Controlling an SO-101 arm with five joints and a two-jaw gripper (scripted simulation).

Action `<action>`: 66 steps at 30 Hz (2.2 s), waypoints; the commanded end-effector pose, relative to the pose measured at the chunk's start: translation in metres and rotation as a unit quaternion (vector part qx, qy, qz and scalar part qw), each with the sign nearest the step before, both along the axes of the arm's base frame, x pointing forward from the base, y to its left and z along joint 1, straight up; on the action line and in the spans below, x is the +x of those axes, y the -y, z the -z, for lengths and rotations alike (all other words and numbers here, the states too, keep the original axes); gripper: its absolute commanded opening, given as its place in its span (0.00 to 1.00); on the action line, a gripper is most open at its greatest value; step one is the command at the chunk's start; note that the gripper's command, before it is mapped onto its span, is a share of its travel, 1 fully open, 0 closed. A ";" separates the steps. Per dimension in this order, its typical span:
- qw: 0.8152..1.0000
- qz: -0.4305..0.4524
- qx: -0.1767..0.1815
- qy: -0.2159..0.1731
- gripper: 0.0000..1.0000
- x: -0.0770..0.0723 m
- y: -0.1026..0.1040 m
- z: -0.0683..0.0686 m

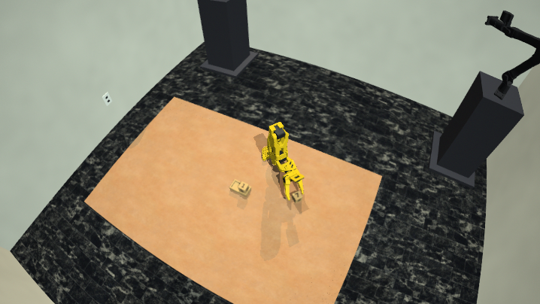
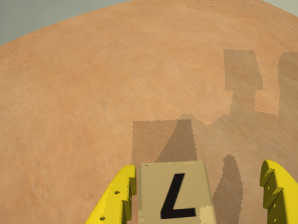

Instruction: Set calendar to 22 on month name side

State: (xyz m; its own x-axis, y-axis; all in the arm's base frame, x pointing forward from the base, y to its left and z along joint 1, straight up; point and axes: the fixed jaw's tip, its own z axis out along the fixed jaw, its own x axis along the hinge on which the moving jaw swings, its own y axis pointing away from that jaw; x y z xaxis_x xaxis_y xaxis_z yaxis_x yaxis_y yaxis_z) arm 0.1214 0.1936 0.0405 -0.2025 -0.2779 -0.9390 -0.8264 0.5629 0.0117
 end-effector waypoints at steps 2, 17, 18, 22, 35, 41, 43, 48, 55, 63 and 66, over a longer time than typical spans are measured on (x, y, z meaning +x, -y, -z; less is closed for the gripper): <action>1.000 0.002 -0.007 -0.001 0.36 0.002 0.000 -0.019; 1.000 0.002 -0.007 -0.001 0.36 -0.001 0.004 -0.033; 1.000 0.002 -0.007 -0.001 0.36 -0.001 0.004 -0.033; 1.000 0.002 -0.007 -0.001 0.36 -0.001 0.004 -0.033; 1.000 0.002 -0.007 0.000 0.36 -0.001 0.004 -0.034; 1.000 0.002 0.018 0.016 0.36 0.000 0.002 -0.045; 0.999 0.002 0.036 0.029 0.36 0.001 0.001 -0.054; 0.995 0.002 0.080 0.058 0.35 0.001 0.000 -0.070; 0.994 0.002 0.089 0.063 0.35 -0.001 0.002 -0.067; 0.994 0.001 0.089 0.062 0.35 -0.002 0.004 -0.064; 0.994 0.001 0.089 0.062 0.35 -0.002 0.004 -0.064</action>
State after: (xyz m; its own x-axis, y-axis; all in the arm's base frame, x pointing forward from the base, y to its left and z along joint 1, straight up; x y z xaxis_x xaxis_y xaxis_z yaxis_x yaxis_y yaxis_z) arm 0.1197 0.1911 0.0506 -0.1991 -0.2728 -0.9412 -0.8265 0.5628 0.0117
